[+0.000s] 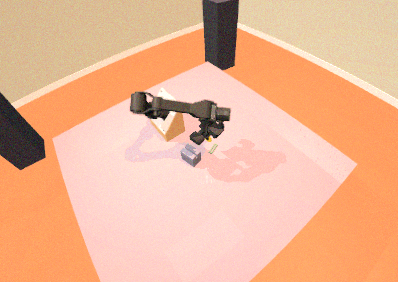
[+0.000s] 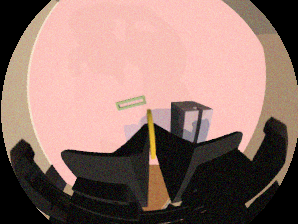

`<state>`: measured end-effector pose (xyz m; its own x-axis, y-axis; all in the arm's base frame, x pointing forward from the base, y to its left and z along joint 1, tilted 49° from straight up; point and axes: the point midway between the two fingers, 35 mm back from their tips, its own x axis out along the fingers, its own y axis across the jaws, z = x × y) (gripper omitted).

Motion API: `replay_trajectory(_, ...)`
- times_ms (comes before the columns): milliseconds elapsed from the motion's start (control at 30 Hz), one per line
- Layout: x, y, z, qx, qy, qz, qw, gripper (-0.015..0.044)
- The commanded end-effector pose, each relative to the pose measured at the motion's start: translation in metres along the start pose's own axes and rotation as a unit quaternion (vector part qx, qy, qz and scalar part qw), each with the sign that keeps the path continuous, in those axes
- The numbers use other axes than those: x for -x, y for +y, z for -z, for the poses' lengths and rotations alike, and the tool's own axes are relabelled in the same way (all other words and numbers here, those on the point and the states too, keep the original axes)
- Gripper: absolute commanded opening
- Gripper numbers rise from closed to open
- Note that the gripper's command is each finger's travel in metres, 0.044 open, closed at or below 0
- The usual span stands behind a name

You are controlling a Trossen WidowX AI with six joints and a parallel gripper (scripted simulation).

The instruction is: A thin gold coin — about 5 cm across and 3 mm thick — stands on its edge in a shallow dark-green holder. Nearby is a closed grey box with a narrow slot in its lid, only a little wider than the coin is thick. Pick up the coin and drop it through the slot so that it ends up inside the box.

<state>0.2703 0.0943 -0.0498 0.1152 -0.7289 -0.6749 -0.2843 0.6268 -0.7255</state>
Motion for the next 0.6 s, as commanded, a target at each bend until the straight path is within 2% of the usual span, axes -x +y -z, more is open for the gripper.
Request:
replay_trajectory(0, 0.001, -0.012, 0.004, 0.002, 0.000, 0.001, 1.000, 0.0000)
replay_trajectory(567, 0.000, -0.053, 0.019, 0.002, 0.000, 0.002, 1.000, 0.0000)
